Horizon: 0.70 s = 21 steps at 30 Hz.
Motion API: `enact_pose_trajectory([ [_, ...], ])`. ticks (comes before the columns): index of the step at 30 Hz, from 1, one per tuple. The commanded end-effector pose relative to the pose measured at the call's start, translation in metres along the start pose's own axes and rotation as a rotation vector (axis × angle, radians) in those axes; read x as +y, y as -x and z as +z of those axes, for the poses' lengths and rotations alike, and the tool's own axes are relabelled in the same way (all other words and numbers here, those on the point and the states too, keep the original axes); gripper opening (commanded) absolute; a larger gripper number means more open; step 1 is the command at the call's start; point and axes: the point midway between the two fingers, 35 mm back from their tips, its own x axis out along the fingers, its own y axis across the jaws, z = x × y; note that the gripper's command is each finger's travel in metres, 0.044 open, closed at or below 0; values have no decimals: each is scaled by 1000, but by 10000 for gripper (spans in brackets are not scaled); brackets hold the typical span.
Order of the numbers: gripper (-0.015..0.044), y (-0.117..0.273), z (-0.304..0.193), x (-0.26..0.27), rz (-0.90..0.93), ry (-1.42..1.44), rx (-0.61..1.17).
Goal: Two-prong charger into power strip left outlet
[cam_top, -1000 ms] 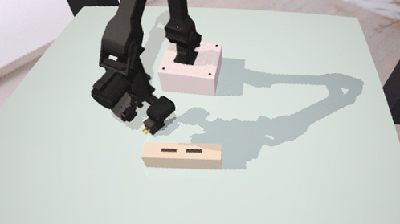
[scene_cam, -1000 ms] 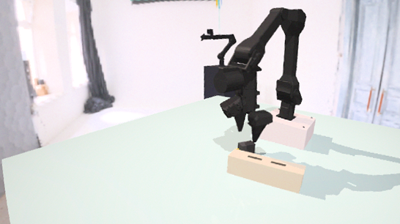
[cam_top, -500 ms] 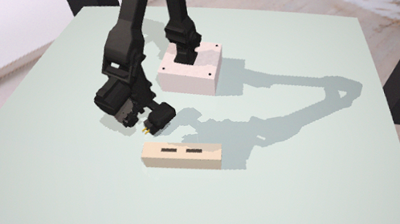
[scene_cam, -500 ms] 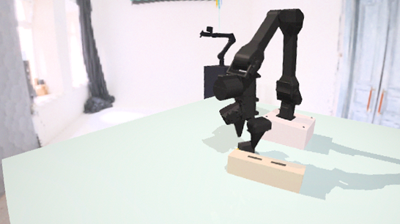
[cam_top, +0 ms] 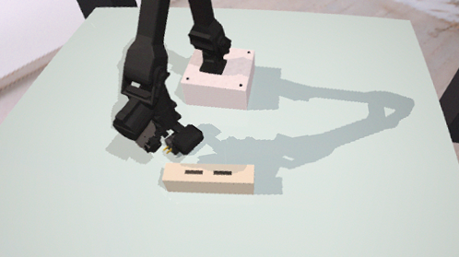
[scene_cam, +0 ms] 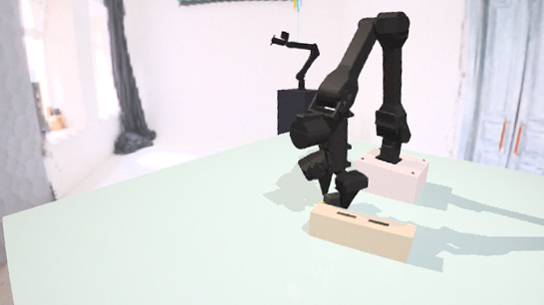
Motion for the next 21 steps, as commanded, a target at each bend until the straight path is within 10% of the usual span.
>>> enact_pose_trajectory([
  [1,440,-10,-5,-1,1,-4,15],
  [13,440,-14,-5,-1,1,-4,15],
  [21,230,-12,-2,-1,-2,0,6],
])
